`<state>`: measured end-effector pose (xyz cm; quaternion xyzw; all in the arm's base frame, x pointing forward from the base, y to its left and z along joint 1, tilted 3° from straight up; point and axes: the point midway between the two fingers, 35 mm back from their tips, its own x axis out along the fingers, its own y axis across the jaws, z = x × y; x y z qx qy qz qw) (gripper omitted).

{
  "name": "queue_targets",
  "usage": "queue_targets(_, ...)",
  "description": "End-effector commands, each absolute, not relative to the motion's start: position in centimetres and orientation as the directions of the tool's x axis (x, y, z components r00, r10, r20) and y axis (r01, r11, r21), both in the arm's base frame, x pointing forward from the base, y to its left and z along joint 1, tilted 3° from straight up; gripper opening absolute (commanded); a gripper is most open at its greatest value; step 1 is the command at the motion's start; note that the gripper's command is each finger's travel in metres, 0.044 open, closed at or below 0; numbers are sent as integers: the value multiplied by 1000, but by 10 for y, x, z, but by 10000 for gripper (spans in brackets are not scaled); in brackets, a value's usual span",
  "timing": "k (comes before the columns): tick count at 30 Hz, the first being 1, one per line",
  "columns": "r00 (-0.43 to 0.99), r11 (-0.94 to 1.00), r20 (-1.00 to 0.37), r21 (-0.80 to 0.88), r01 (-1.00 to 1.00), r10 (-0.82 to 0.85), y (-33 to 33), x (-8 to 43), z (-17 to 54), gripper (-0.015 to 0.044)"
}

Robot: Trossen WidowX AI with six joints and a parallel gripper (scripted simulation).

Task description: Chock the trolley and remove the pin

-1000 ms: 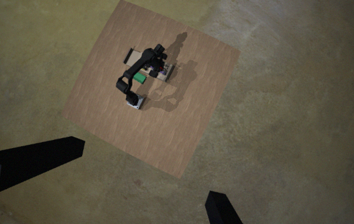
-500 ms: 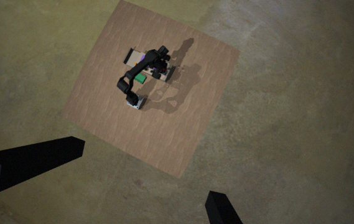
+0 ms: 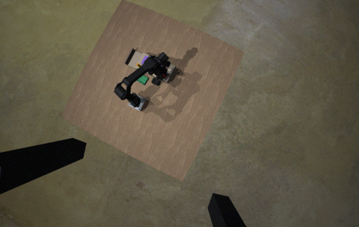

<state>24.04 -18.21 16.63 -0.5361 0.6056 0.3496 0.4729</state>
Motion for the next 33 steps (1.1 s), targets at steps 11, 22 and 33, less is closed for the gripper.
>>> queue_targets(11,21,177,-949,-80,-981,-315,-174,198,159,0)
queue_targets(22,21,177,-950,-80,-981,-312,-148,205,155,0)
queue_targets(33,22,177,-951,-81,-981,-309,-111,215,148,0)
